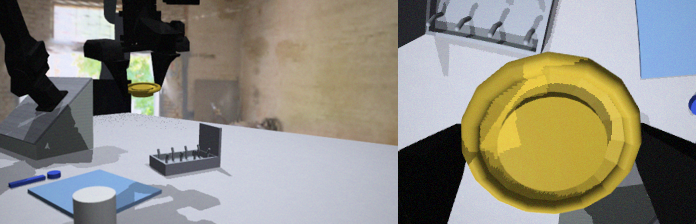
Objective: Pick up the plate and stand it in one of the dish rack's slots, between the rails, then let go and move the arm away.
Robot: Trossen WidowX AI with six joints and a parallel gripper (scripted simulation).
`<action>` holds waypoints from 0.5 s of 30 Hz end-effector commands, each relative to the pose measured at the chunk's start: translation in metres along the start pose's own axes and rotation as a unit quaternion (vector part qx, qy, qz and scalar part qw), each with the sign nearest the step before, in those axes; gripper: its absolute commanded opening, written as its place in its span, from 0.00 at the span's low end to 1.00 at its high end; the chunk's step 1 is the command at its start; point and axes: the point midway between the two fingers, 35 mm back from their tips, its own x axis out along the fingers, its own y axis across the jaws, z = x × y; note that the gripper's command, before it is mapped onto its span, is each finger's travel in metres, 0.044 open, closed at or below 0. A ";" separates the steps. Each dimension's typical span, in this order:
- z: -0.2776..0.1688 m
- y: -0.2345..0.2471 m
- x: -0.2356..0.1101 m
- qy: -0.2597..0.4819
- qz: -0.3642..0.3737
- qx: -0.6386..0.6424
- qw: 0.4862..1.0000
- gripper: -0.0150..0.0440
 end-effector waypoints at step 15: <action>0.000 0.016 0.041 0.040 0.162 -0.157 0.973 0.25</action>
